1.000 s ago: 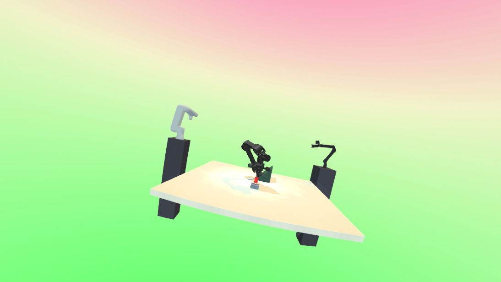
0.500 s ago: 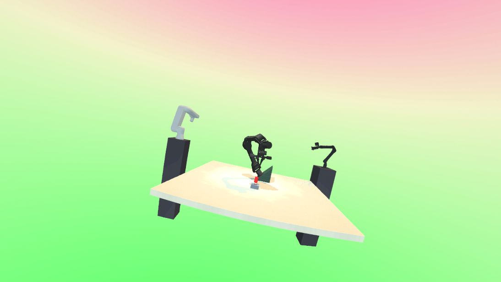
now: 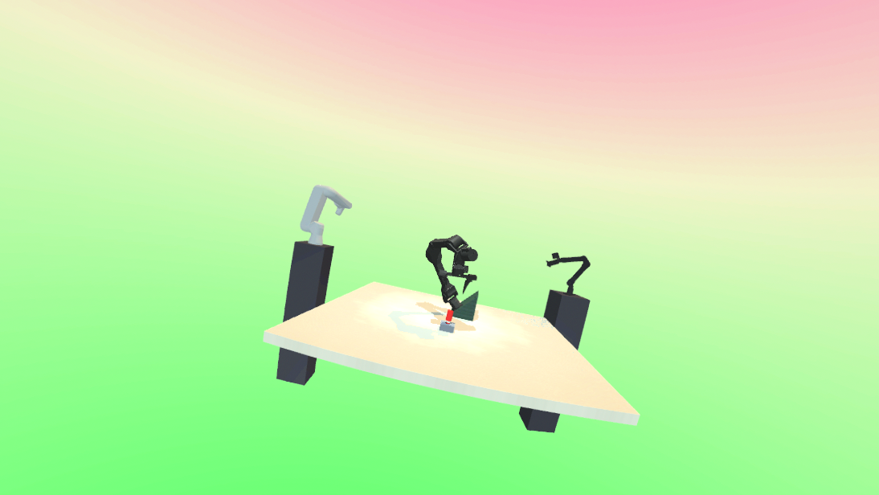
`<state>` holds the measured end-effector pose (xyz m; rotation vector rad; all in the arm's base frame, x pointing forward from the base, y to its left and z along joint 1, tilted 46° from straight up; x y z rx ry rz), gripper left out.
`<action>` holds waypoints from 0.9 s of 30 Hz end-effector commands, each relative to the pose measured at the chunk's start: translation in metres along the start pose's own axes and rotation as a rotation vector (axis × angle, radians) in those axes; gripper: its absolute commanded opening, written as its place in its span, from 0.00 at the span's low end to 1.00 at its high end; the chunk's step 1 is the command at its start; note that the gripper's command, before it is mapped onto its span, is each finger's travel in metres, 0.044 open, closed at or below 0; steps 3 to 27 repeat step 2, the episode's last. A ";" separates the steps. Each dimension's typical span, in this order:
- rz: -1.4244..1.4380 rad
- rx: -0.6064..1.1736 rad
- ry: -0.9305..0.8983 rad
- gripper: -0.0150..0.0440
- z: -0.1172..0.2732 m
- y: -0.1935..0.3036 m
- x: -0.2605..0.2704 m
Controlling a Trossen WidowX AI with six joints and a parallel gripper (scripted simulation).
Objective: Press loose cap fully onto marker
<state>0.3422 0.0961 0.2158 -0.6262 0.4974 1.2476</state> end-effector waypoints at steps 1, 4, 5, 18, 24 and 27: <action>0.005 0.003 -0.002 1.00 0.000 0.000 0.000; 0.005 0.003 -0.002 1.00 0.000 0.000 0.000; 0.005 0.003 -0.002 1.00 0.000 0.000 0.000; 0.005 0.003 -0.002 1.00 0.000 0.000 0.000; 0.005 0.003 -0.002 1.00 0.000 0.000 0.000; 0.005 0.003 -0.002 1.00 0.000 0.000 0.000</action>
Point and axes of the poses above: the point midway between the two fingers, 35 mm back from their tips, its own z axis back along the fingers, its own x axis across the jaws, y = z × x, the point moved 10 cm from there along z, back along the fingers, and after that the axes turned 13 degrees about -z, right-handed, at the moved point
